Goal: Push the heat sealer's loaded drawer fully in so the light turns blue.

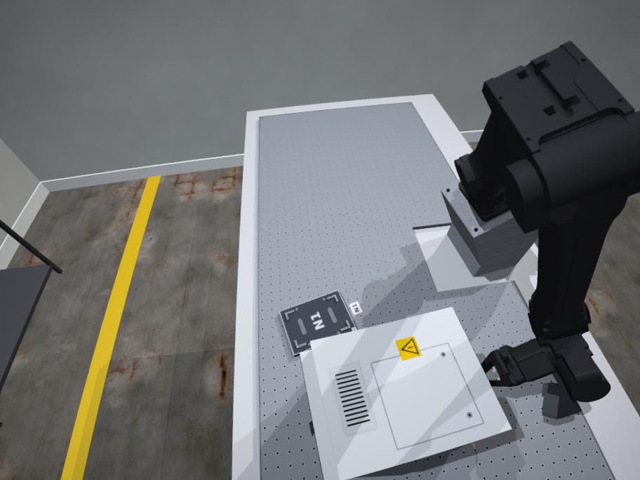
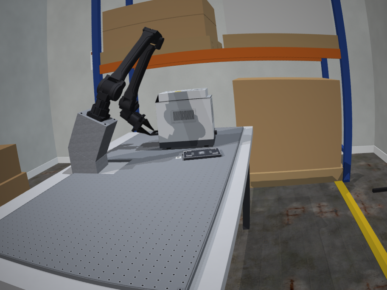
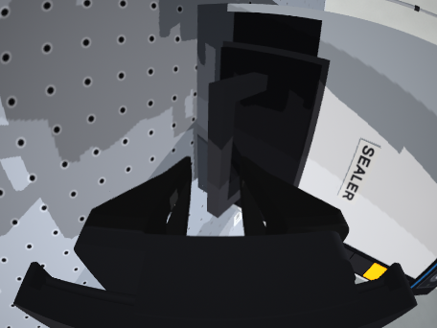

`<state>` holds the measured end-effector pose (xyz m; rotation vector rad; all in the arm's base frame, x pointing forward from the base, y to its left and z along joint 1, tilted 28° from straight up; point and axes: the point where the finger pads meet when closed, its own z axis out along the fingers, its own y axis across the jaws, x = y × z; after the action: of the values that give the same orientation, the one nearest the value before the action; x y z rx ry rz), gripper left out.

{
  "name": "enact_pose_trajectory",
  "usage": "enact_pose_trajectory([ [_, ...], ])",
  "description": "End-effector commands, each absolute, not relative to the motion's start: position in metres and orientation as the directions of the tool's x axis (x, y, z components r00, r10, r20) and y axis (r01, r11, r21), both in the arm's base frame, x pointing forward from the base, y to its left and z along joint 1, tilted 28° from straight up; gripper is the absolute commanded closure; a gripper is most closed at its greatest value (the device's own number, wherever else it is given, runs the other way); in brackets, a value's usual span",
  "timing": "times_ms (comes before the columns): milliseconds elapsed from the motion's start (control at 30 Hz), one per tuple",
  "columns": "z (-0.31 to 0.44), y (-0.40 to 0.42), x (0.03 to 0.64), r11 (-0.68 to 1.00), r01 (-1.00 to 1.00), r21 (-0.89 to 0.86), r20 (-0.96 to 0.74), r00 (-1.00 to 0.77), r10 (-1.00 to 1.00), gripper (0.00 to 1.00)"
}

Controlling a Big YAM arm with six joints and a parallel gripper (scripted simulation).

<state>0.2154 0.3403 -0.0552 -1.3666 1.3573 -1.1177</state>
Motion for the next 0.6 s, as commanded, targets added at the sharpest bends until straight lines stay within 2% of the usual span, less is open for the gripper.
enact_pose_trajectory([
  [0, -0.043, 0.355, 0.206, 0.044, -0.203, -0.978, -0.046, 0.002, -0.999, 0.7],
  [567, -0.037, 0.356, 0.181, 0.048, -0.205, -0.978, -0.049, 0.003, -0.999, 0.7],
])
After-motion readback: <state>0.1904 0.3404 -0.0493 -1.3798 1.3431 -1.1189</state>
